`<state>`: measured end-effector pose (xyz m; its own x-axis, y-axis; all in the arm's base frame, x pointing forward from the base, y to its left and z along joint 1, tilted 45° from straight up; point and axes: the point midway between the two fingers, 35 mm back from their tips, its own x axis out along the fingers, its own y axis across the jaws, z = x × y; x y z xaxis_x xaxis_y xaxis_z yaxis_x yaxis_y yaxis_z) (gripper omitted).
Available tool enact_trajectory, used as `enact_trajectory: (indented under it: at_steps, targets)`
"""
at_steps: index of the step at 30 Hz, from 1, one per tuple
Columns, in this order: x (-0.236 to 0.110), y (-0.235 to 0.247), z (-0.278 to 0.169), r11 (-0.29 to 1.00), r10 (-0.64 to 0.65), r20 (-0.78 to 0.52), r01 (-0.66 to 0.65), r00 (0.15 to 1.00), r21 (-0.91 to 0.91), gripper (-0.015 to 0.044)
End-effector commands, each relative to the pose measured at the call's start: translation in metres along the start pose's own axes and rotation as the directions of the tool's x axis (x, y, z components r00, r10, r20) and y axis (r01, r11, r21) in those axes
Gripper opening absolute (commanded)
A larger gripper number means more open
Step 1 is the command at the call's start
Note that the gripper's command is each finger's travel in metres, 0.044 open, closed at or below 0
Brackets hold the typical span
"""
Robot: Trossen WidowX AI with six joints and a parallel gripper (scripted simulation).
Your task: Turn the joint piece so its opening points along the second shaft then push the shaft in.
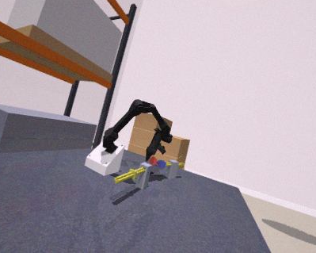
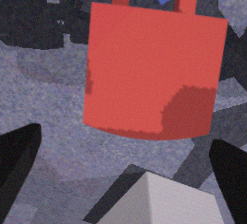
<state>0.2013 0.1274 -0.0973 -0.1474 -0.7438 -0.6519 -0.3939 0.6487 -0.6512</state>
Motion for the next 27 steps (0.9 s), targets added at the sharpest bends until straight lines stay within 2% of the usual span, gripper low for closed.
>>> enact_trajectory:
  at_steps: [1, 9, 27]
  targets:
    - [-0.003, -0.001, 0.013, 1.0, -0.003, 0.005, 0.003, 1.0, -0.003, 0.044]
    - [-0.004, -0.002, 0.026, 1.0, -0.004, 0.006, 0.004, 1.0, 0.0, 0.044]
    - [0.024, -0.002, 0.026, 1.0, -0.005, 0.005, 0.005, 1.0, 0.0, 0.044]
